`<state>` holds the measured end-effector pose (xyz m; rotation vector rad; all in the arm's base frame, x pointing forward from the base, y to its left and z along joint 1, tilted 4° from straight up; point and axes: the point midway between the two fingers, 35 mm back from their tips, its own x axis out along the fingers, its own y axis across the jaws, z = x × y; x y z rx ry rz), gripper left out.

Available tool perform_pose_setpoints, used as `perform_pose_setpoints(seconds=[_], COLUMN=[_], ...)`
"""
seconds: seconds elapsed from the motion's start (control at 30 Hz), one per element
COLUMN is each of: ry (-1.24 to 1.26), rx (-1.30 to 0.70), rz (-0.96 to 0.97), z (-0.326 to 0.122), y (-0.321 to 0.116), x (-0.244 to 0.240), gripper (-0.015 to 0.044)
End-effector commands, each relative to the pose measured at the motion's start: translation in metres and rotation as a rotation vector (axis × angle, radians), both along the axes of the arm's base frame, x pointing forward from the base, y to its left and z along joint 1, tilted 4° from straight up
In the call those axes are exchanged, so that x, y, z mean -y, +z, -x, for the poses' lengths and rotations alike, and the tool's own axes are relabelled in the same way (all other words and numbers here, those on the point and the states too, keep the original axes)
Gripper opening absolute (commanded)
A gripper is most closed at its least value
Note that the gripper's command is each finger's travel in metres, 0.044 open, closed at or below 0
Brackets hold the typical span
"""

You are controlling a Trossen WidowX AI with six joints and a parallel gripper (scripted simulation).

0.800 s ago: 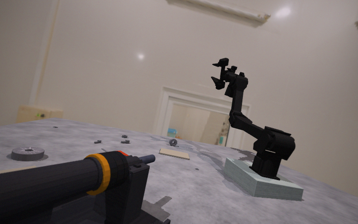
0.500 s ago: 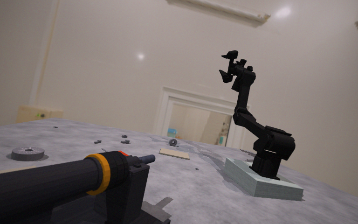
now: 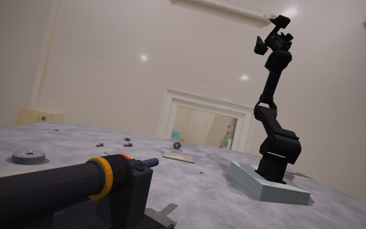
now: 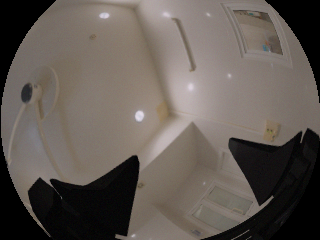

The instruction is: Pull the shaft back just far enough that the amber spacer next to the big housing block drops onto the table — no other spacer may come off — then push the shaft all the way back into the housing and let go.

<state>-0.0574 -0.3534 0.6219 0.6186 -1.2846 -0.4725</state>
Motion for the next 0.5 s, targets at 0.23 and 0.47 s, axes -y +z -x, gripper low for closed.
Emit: perform_pose_setpoints(seconds=[0.23,0.47], ry=[0.193,0.429], rx=[0.226,0.265], rz=[0.327,0.538], z=[-0.004,-0.042], y=[0.07,0.083], x=[-0.172,-0.289], gripper=[0.044,0.044])
